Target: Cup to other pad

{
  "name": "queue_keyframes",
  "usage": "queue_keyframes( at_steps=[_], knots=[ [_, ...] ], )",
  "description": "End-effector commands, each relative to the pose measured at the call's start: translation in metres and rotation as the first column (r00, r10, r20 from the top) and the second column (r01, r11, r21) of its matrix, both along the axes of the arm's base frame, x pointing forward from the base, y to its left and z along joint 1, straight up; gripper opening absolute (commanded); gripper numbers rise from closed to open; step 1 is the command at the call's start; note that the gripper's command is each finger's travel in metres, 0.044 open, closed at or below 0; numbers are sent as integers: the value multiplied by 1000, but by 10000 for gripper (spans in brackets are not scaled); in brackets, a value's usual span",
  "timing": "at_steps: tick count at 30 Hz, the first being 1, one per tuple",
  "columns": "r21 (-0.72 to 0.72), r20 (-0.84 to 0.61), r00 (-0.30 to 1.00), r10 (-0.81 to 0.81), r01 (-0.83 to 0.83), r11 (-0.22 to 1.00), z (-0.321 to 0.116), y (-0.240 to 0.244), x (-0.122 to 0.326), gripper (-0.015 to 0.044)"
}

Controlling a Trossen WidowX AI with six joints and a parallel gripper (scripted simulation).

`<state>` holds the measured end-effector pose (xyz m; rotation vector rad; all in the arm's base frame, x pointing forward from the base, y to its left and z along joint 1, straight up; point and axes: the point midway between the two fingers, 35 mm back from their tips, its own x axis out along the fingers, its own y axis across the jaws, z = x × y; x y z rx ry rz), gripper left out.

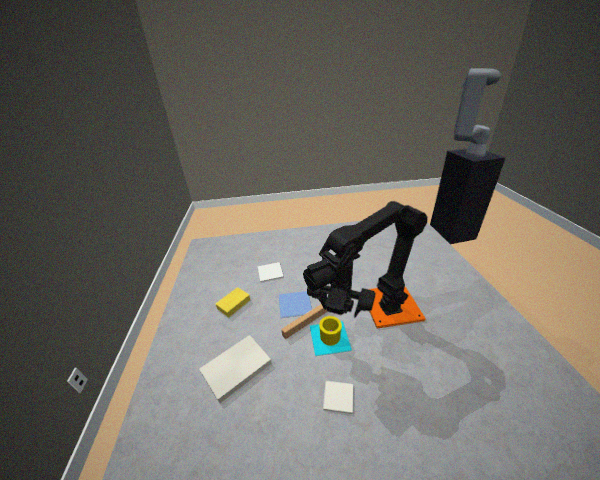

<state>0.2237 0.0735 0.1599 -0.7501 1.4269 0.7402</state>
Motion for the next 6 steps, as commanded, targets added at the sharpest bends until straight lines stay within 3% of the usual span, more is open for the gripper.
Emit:
queue_keyframes(
  at_steps=[1, 6],
  knots=[
    [5, 7, 1000, -1, 1, 1000, 15, 0, 0, 440],
    [5, 8, 1000, -1, 1, 1000, 19, -1, -1, 440]
  ],
)
